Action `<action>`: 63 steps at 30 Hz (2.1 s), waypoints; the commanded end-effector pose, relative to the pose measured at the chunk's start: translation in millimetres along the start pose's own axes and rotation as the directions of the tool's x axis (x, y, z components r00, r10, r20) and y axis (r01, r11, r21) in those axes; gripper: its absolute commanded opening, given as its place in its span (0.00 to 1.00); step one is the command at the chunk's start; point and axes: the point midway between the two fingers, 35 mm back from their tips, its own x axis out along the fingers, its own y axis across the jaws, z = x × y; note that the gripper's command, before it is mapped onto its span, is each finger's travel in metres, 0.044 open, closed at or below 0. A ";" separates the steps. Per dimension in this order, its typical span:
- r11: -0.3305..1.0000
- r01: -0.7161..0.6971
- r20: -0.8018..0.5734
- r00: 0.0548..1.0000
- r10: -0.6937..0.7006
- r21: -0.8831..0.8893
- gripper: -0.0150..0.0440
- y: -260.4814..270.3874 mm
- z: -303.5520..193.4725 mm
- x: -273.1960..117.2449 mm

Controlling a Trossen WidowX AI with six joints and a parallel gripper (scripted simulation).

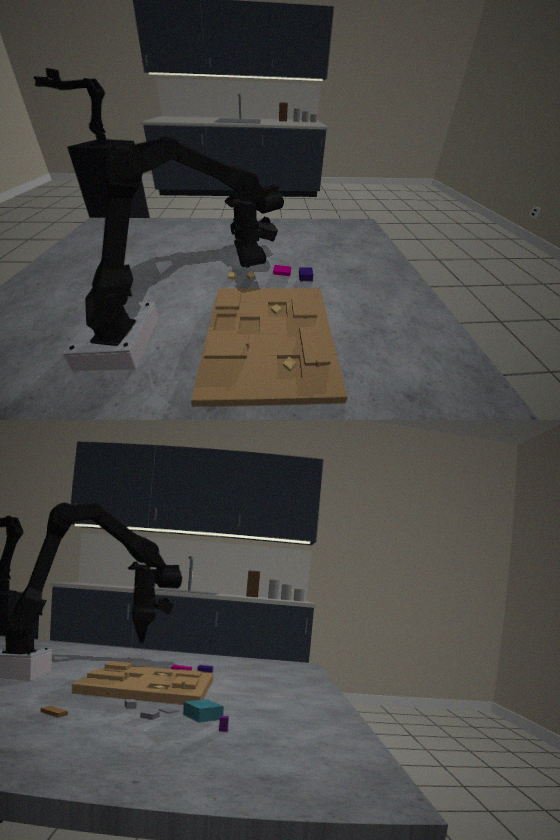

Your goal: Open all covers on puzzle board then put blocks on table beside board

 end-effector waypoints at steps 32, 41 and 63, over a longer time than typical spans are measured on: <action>0.095 -0.004 -0.006 1.000 -0.021 -0.995 0.25 -181.8 50.0 0.0; -0.030 -0.011 -0.010 1.000 -0.021 -1.000 0.25 -223.4 48.0 1.2; 0.835 0.008 -0.014 1.000 -0.019 -0.551 0.25 -264.5 39.8 2.9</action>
